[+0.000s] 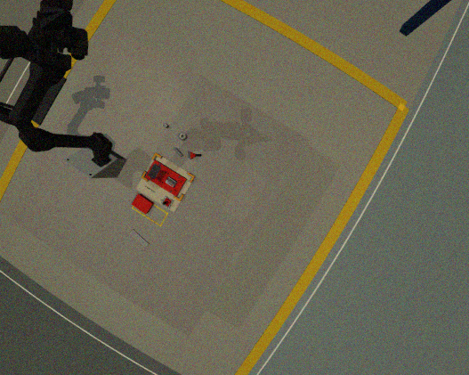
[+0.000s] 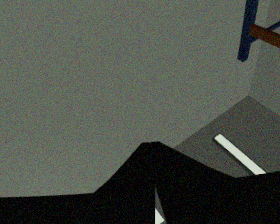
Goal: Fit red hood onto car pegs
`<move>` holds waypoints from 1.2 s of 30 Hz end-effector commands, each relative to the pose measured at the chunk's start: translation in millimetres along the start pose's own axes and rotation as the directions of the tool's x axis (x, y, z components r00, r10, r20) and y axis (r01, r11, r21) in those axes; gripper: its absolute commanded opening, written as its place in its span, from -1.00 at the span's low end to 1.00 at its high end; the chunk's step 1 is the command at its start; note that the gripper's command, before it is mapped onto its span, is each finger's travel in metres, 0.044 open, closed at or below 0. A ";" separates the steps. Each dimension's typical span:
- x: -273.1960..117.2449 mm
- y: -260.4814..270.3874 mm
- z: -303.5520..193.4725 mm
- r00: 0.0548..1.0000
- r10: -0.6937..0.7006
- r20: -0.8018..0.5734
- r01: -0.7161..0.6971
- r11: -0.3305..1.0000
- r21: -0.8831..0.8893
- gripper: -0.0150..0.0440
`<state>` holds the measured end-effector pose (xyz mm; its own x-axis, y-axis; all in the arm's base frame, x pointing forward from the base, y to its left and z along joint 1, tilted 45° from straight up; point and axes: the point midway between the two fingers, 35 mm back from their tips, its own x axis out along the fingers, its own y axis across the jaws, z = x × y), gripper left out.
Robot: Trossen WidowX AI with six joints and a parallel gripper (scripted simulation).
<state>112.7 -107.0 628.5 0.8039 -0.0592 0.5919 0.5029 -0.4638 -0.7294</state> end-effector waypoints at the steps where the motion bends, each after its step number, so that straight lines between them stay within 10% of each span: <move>1: -0.1 -1.7 1.4 1.000 -0.003 0.000 0.003 1.000 -0.015 -0.40; 8: 0.5 -53.5 68.3 0.994 -0.103 0.026 0.100 0.833 -0.545 0.22; 18: 15.4 -65.5 178.4 0.980 -0.122 0.154 0.176 0.192 -0.966 1.00; 29: 47.8 2.6 309.0 0.932 0.038 0.362 0.316 -0.579 -0.752 1.00; 36: 65.3 51.4 340.1 0.909 0.125 0.399 0.345 -0.762 -0.548 1.00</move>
<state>283.7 166.4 525.4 0.9078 0.2400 0.3439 -0.2825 -0.2560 0.9245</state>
